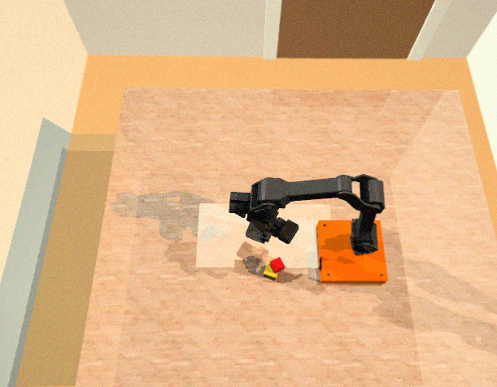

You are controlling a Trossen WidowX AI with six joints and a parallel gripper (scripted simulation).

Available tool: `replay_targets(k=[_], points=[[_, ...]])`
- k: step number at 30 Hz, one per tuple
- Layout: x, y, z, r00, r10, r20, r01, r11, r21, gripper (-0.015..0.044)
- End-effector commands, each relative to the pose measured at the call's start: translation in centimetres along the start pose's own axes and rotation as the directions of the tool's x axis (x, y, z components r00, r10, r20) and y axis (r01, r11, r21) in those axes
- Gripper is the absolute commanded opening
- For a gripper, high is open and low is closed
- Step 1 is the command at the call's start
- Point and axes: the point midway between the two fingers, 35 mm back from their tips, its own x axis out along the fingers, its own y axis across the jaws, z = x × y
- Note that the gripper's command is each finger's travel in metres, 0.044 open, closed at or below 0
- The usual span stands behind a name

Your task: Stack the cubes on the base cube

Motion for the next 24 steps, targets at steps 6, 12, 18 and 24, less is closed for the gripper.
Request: replay_targets(k=[6,12,18,24], points=[[-0.2,1.2,2.5,1.000,-0.002,0.008,0.001,0.989,0.145,0.0105],[-0.2,2.3,4.2,1.000,-0.001,0.010,-0.001,0.968,0.253,0.0105],[-0.1,3.4,5.8,1.000,0.000,0.011,-0.004,0.934,0.357,0.0105],[0.0,4.7,7.3,1.000,0.001,0.013,-0.007,0.889,0.457,0.0105]])
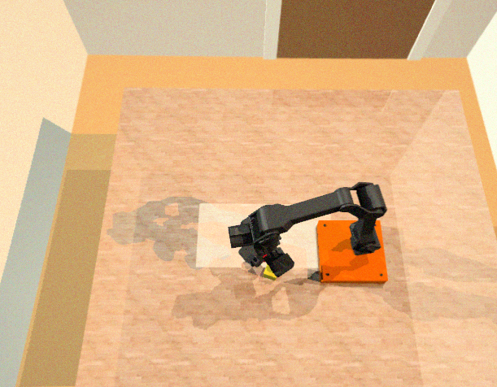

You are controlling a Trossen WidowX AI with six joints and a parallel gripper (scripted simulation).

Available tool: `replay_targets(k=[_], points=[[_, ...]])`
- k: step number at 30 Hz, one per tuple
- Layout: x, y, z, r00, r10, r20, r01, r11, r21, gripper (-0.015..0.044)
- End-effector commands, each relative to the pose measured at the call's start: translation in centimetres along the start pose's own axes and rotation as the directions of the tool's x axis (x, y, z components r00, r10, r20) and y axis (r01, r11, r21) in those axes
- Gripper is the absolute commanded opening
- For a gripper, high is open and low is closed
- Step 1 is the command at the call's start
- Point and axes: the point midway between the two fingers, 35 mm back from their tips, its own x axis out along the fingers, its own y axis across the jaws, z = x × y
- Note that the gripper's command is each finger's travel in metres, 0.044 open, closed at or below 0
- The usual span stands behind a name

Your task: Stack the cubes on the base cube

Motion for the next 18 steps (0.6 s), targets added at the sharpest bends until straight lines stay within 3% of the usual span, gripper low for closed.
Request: replay_targets(k=[1,8,18], points=[[0.0,1.2,0.8,1.000,-0.003,0.005,0.003,0.997,0.080,0.0105],[0.1,3.1,1.6,1.000,-0.002,0.006,0.001,0.981,0.195,0.0105],[1.3,3.2,1.6,1.000,-0.010,0.010,0.008,0.984,0.175,0.0105]])
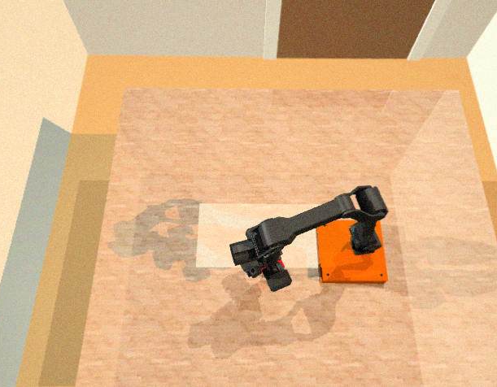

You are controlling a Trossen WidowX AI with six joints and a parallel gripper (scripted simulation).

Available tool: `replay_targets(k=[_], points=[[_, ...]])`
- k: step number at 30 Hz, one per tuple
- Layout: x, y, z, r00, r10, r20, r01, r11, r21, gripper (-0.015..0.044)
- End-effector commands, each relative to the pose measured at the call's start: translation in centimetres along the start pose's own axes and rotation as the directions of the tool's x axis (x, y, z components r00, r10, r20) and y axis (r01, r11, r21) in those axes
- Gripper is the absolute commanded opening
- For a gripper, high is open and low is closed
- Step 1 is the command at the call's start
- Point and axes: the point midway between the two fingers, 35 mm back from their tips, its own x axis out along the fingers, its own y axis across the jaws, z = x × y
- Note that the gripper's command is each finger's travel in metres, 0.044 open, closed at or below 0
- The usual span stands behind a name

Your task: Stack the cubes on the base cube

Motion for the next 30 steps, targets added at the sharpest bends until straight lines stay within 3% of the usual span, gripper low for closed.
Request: replay_targets(k=[1,22,30], points=[[1.3,0.0,-0.3,1.000,-0.009,-0.008,0.009,1.000,-0.013,0.0105],[2.8,0.1,-0.5,1.000,-0.018,-0.001,0.018,0.999,-0.040,0.0105],[5.1,0.0,-0.4,1.000,-0.003,-0.013,0.004,1.000,0.006,0.0105]])
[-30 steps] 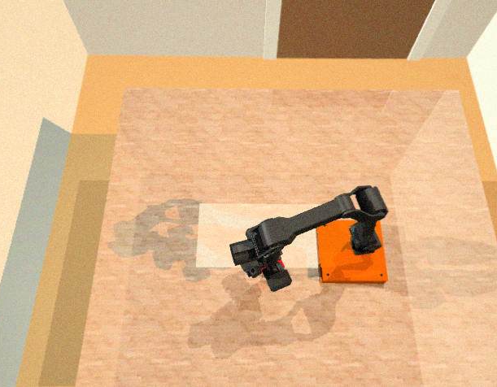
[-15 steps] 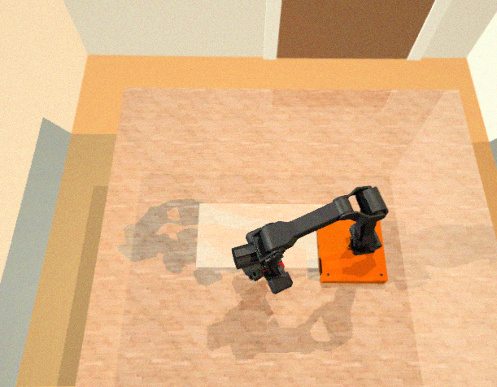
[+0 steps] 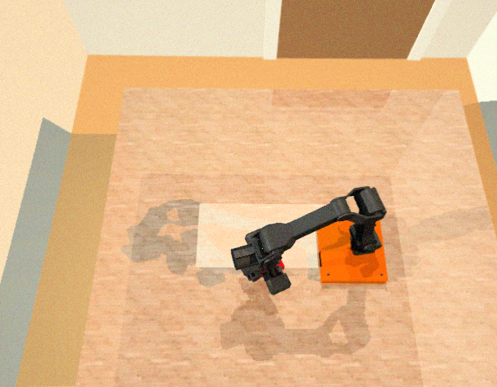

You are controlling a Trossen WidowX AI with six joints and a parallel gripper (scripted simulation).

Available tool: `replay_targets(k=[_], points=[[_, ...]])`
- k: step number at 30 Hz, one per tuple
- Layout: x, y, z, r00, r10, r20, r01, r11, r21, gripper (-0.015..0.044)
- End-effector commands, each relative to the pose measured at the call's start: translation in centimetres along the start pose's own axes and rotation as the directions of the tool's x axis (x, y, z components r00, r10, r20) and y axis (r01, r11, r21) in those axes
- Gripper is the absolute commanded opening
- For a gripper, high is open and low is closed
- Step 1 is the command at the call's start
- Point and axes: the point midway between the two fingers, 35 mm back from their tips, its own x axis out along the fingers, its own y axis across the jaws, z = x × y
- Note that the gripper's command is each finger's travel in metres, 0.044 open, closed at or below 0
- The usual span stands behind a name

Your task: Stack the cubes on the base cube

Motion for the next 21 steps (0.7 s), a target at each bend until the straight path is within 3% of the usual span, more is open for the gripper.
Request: replay_targets(k=[1,21], points=[[1.75,0.07,-0.38,1.000,0.013,-0.027,-0.012,1.000,0.028,0.0105],[1.96,0.07,-0.38,1.000,0.014,-0.028,-0.013,0.999,0.033,0.0105]])
